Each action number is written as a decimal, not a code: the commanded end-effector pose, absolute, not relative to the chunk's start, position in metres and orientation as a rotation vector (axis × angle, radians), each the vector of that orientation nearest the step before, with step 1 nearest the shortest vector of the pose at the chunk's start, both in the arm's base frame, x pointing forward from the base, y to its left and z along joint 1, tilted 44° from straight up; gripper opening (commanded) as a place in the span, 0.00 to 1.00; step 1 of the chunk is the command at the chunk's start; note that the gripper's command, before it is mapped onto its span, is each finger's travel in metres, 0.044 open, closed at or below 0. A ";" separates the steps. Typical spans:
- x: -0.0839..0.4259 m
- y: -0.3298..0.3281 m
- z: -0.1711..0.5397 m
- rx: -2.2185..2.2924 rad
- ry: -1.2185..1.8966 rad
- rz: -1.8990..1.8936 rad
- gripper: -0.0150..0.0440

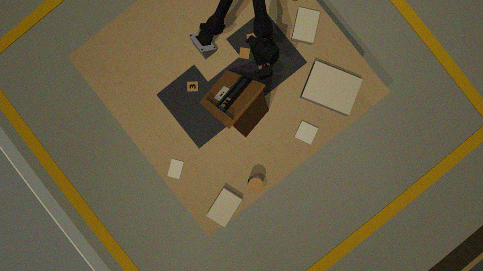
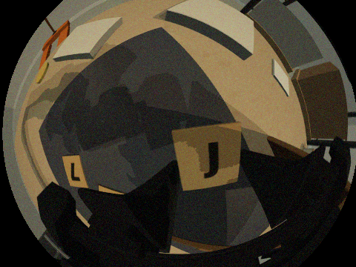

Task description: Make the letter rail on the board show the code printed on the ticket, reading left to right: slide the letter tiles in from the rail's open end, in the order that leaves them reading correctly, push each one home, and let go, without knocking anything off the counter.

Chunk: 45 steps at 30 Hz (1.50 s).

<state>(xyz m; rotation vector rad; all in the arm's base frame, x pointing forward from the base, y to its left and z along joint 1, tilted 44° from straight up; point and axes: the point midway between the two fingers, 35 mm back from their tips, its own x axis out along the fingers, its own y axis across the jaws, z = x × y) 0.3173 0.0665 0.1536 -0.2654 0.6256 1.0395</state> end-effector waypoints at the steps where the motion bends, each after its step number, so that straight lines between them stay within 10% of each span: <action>1: 0.315 0.062 0.161 -0.171 0.627 0.976 0.25; 45: 0.287 -0.014 0.196 0.659 0.588 0.454 0.25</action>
